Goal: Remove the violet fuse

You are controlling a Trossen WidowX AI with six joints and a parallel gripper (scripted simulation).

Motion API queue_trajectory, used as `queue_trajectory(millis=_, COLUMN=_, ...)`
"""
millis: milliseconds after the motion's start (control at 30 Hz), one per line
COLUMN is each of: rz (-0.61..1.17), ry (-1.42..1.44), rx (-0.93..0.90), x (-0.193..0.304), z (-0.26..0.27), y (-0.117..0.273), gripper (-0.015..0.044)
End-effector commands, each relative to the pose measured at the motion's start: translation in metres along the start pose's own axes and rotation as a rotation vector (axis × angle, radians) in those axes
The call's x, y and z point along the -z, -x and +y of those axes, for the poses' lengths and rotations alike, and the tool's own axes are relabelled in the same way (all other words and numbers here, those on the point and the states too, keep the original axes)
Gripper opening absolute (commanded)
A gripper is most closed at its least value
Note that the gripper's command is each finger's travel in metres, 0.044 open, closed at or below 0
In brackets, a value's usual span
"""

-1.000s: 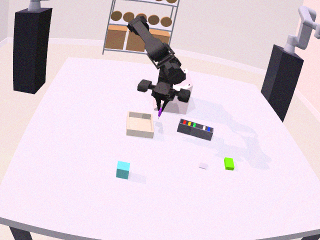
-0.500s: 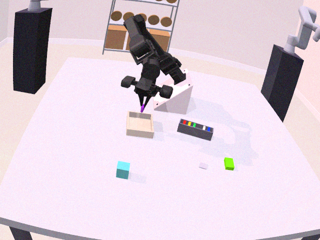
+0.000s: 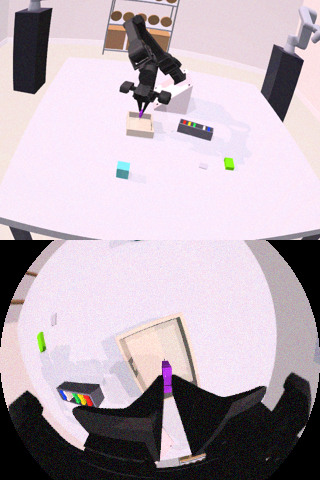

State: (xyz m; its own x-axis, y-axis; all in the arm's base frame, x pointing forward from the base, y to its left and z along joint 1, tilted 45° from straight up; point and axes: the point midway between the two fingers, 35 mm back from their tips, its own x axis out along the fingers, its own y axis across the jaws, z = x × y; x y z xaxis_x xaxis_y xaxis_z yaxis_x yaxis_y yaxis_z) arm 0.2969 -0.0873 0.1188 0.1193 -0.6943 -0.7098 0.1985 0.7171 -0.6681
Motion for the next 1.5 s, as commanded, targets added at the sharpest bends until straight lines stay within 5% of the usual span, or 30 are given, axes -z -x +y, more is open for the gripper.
queue_trajectory(millis=0, rz=0.008, ry=0.008, rx=0.001, x=0.003, z=0.001, y=-0.008, gripper=0.0000)
queue_trajectory(millis=300, rz=0.007, ry=0.009, rx=0.002, x=0.003, z=0.000, y=-0.016, gripper=0.0000)
queue_trajectory(millis=733, rz=0.002, ry=0.001, rx=0.004, x=0.001, z=-0.001, y=-0.012, gripper=0.0330)
queue_trajectory(millis=900, rz=0.008, ry=0.009, rx=0.000, x=0.003, z=0.001, y=0.023, gripper=0.0330)
queue_trajectory(millis=1467, rz=0.012, ry=0.016, rx=-0.002, x=0.005, z=0.002, y=0.022, gripper=0.0330)
